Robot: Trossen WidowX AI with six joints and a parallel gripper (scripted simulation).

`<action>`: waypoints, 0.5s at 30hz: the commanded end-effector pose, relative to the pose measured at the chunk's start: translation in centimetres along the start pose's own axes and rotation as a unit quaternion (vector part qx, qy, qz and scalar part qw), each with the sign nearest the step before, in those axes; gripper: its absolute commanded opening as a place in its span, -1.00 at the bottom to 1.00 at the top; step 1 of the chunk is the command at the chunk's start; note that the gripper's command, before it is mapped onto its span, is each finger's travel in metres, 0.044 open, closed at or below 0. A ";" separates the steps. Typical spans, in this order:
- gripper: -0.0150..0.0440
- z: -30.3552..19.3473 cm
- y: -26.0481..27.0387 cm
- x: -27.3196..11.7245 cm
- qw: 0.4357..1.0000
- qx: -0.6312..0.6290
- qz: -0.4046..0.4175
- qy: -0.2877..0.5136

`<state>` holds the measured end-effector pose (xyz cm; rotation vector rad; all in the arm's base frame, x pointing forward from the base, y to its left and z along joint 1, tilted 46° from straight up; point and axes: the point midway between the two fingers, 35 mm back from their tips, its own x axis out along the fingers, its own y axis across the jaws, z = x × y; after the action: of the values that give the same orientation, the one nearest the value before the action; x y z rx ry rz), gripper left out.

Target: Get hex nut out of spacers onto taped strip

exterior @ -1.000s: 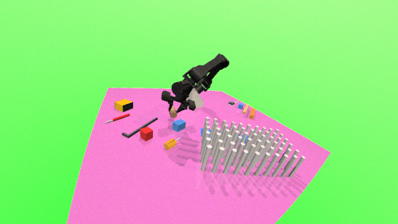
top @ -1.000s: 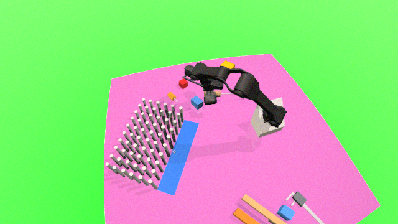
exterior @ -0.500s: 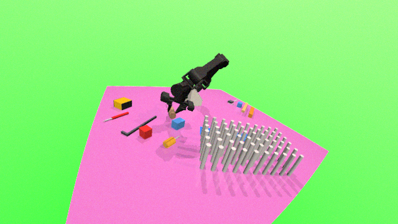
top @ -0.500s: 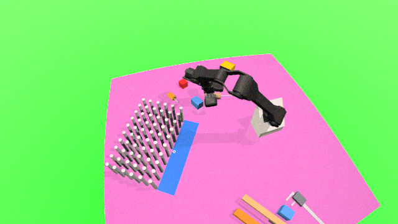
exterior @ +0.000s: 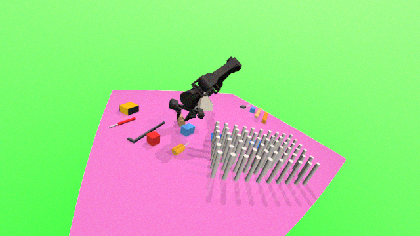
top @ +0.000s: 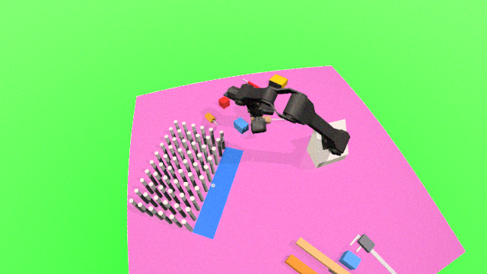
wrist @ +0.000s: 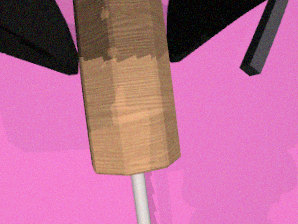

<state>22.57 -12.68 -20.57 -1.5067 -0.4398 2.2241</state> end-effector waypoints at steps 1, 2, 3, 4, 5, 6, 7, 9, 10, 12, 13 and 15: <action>-0.40 0.0 0.0 0.0 1.000 0.000 0.000 0.000; -0.31 0.0 0.0 0.0 1.000 0.000 0.000 0.000; -0.22 0.0 0.0 0.0 1.000 0.000 0.000 0.000; -0.14 0.0 0.0 0.0 1.000 0.000 0.000 0.000; -0.05 0.0 0.0 0.0 1.000 0.000 0.000 0.000; 0.04 0.0 0.0 0.0 1.000 0.000 0.000 0.000; 0.13 0.0 0.0 0.0 1.000 0.000 0.000 0.000; 0.31 0.0 0.0 0.0 1.000 0.000 0.000 0.000; 0.40 0.0 0.0 0.0 1.000 0.000 0.000 0.000; 0.58 0.0 0.0 0.0 1.000 0.000 0.000 0.000; 0.67 0.0 0.0 0.0 1.000 0.000 0.000 0.000; 0.84 0.0 0.0 0.0 1.000 0.000 0.000 0.000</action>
<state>22.55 -12.67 -20.58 -1.5064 -0.4390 2.2238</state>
